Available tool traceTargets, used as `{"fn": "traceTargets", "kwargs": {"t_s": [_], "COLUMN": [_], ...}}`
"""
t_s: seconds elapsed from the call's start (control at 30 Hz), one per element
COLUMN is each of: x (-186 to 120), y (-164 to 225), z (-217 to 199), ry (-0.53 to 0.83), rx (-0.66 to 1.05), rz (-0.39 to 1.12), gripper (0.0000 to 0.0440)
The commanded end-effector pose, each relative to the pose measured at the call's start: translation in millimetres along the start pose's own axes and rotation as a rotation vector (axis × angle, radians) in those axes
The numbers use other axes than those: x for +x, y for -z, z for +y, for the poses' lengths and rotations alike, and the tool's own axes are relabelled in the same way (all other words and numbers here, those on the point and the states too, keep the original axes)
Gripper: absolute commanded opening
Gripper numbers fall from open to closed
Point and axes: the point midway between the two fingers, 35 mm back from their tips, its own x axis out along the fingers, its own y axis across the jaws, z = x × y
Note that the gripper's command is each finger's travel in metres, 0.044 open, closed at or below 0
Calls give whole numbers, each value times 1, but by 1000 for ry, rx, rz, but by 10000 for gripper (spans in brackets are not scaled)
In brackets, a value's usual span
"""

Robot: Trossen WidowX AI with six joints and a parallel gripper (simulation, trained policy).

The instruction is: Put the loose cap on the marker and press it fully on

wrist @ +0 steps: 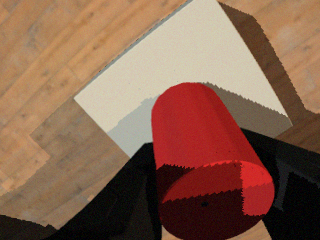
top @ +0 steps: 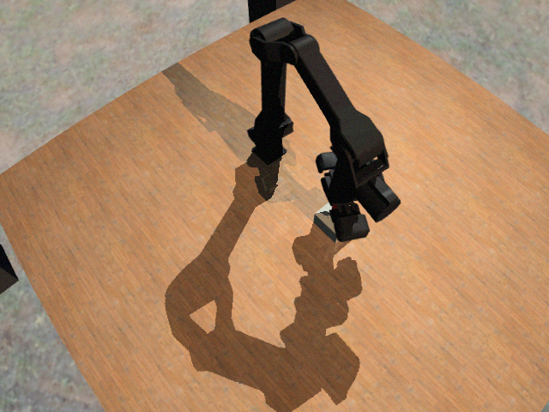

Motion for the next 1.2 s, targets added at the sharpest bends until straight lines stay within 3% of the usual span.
{"fn": "traceTargets", "kwargs": {"t_s": [0.0, 1.0, 1.07, 1.17], "x": [17, 17, 18, 16], "y": [9, 12, 13, 13], "z": [-3, -9, -5, -2], "ry": [-13, 43, 30, 27], "rx": [0, -75, -79, -83], "rz": [45, 47, 46, 42], "gripper": [88, 152, 171, 242]}}
